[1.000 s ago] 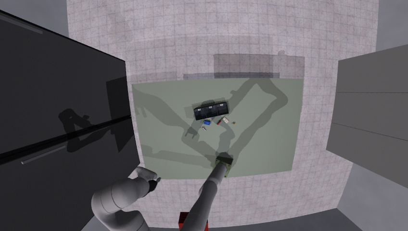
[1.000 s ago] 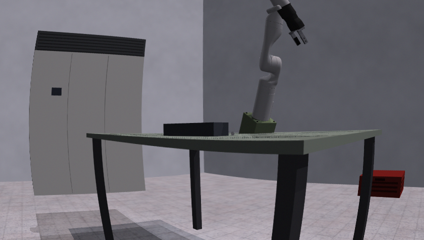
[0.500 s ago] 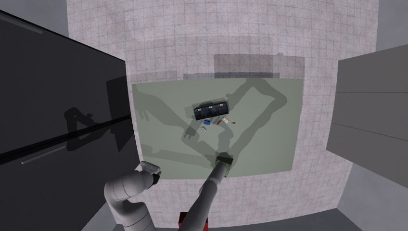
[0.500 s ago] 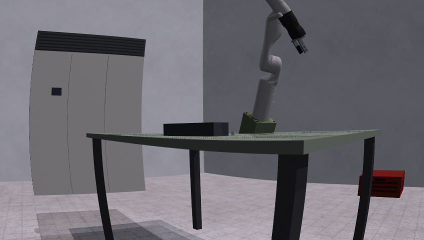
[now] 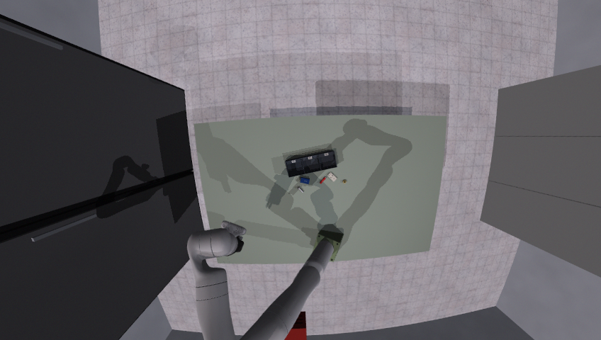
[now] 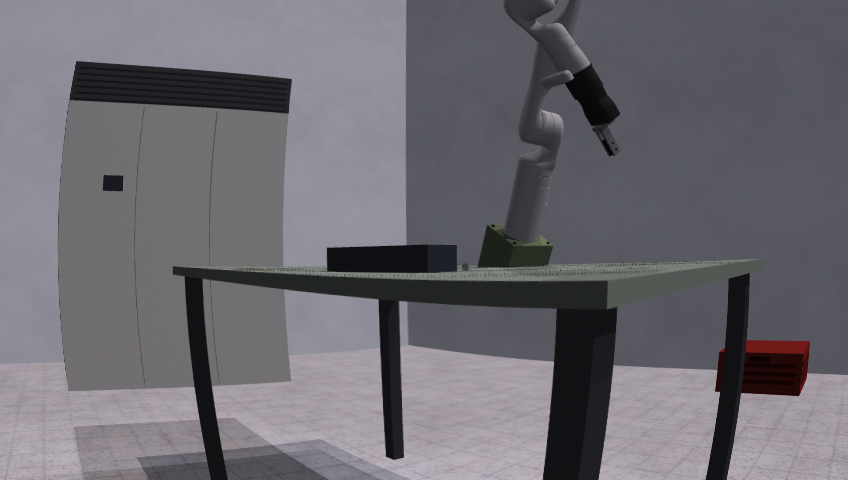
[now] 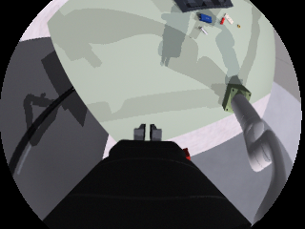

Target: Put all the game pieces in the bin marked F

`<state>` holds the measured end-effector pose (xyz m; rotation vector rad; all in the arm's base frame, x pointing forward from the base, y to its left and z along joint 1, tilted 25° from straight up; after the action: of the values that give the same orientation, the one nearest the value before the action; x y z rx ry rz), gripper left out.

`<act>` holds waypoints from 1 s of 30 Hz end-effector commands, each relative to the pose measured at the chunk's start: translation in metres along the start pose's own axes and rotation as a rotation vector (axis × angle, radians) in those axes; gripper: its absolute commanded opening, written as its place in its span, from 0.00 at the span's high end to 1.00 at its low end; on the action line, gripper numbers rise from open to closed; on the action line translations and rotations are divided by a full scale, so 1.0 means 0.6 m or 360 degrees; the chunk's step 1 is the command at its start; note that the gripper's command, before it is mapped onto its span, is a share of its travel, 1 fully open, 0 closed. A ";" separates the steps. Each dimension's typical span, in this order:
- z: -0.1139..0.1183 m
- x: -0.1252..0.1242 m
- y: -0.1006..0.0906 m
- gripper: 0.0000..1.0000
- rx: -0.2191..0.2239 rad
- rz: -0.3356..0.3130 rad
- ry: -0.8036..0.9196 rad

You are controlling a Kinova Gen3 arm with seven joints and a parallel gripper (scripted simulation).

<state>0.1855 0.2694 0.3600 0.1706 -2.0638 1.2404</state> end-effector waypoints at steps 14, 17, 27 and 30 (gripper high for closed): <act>0.031 -0.124 -0.030 0.69 -0.0125 0.0160 0.0727; 0.042 -0.153 -0.043 0.69 -0.0162 0.0191 0.0887; 0.082 -0.229 -0.080 0.69 -0.0292 0.0267 0.1392; 0.089 -0.239 -0.085 0.69 -0.0314 0.0275 0.1468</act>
<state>0.2822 0.1726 0.2955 -0.5509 -1.4123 0.9525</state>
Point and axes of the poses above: the point where the finger pads meet when closed, its own y axis out along the fingers, its own z axis across the jaws, x = y × z, the point moved 4 cm from there along -y, back along the fingers, and after that the axes turned 7 degrees about y, right-handed, at the moved point
